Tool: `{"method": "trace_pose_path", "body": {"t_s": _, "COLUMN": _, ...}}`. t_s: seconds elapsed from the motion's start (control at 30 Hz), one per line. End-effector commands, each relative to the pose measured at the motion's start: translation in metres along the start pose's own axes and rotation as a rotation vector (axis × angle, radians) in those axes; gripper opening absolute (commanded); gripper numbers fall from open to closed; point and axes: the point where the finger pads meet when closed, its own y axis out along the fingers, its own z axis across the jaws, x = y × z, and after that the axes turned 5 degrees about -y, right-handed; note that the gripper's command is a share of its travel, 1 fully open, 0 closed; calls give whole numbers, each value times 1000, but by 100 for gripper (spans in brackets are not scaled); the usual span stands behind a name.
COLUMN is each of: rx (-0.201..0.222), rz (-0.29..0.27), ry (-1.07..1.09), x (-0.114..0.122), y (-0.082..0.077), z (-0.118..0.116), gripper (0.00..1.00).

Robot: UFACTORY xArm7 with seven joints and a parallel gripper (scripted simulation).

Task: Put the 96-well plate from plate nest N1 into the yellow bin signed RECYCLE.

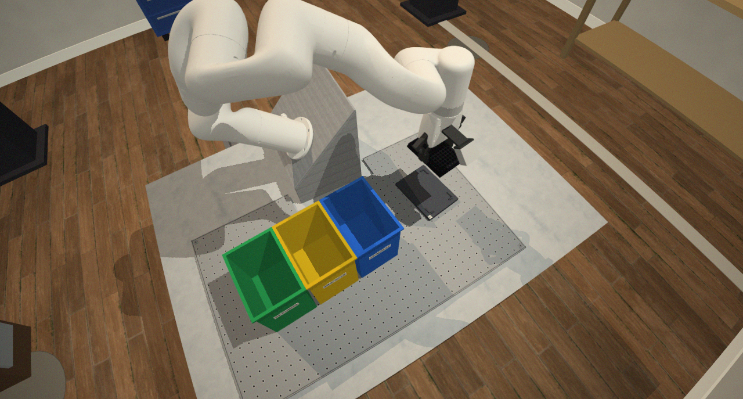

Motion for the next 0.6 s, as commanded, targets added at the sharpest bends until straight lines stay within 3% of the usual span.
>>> {"method": "trace_pose_path", "body": {"t_s": 0.0, "rx": -4, "rz": 3, "ry": 0, "x": -1, "y": -9, "z": -1, "gripper": 0}}
{"method": "trace_pose_path", "body": {"t_s": 0.57, "rx": -4, "rz": 3, "ry": 0, "x": -1, "y": -34, "z": -1, "gripper": 0}}
